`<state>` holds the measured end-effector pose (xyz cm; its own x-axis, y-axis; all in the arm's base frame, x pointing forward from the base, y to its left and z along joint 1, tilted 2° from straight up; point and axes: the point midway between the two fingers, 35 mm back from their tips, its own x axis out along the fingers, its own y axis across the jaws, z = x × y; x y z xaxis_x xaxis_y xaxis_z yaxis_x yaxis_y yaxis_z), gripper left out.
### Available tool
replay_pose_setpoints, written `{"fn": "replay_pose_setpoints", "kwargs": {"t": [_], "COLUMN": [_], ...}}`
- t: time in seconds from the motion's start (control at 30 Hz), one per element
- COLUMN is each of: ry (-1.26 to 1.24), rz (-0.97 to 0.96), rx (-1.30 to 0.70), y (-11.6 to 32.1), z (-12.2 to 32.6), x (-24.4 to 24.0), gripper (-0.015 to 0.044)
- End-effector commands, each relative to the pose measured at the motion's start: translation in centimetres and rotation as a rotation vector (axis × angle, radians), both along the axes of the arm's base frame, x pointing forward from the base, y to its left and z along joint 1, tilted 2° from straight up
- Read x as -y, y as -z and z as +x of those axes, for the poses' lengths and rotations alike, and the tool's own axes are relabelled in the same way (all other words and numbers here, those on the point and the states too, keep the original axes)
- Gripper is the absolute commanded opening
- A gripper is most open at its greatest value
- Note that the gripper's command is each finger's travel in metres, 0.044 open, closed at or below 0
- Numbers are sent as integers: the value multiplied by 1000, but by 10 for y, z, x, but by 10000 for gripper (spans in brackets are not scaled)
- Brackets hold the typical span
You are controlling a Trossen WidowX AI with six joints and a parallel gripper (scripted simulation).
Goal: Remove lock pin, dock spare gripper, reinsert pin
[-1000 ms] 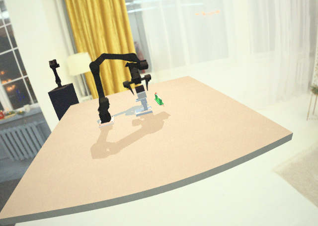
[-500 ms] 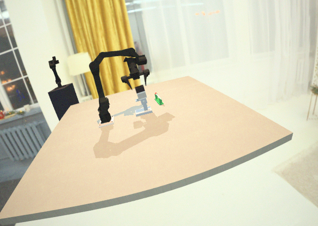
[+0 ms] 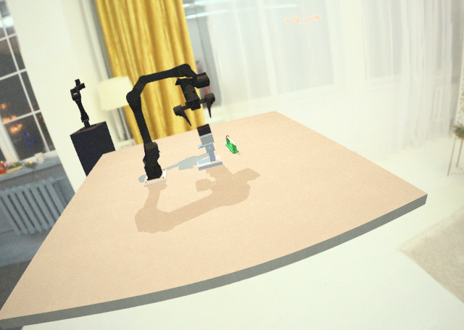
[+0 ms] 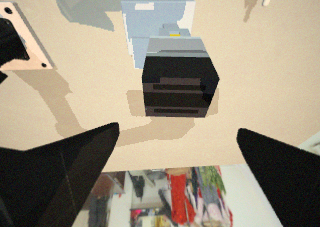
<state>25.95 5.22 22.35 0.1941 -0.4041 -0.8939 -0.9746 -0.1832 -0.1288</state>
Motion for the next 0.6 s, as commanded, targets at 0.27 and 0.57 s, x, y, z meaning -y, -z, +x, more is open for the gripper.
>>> {"fn": "replay_pose_setpoints", "kwargs": {"t": [0.27,0.57], "ry": [-41,-60], "rz": [27,46], "rx": [70,108], "y": [-25,-37], "z": [-1,-1], "x": [3,3], "gripper": [440,440]}}
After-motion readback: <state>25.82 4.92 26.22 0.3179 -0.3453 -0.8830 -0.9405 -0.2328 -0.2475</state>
